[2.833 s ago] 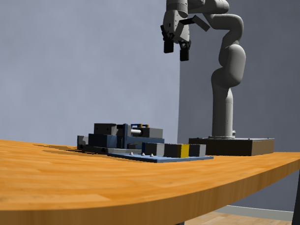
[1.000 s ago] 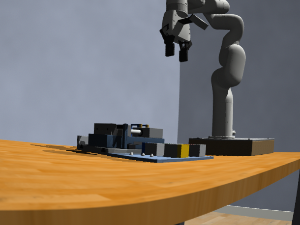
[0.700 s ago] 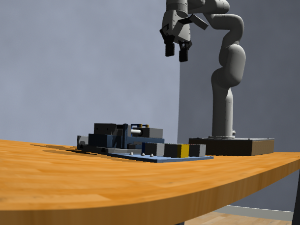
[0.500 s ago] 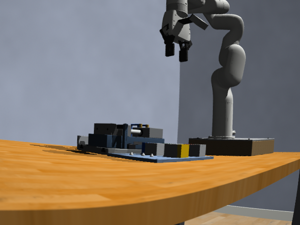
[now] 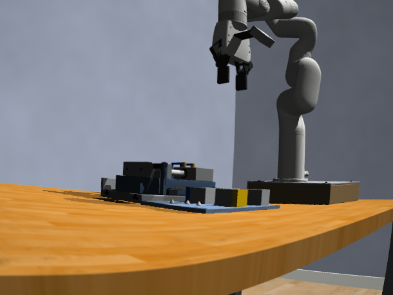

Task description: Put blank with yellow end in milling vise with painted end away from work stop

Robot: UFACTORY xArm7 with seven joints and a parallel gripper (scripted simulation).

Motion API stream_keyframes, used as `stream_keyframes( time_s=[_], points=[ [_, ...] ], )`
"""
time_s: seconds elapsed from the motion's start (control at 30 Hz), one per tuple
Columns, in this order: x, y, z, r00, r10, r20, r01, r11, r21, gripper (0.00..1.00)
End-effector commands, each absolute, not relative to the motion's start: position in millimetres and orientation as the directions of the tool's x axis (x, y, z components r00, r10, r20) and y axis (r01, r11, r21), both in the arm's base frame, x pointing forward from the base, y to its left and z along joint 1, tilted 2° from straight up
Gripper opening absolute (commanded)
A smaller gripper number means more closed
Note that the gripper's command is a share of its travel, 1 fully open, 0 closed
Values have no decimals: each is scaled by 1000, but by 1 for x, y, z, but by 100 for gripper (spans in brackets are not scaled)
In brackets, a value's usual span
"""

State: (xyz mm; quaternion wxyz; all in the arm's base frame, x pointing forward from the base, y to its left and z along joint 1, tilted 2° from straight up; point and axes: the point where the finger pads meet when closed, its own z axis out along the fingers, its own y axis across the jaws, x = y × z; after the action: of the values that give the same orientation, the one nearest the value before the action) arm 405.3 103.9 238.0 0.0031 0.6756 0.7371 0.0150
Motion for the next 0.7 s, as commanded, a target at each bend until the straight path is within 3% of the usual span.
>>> stream_keyframes(
  time_s=[0.0, 0.67],
  points=[
    [413, 110, 219, -85, 996, 15, 996, 85, 31, 67],
    [423, 123, 172, -85, 996, 15, 996, 85, 31, 67]
  ],
)
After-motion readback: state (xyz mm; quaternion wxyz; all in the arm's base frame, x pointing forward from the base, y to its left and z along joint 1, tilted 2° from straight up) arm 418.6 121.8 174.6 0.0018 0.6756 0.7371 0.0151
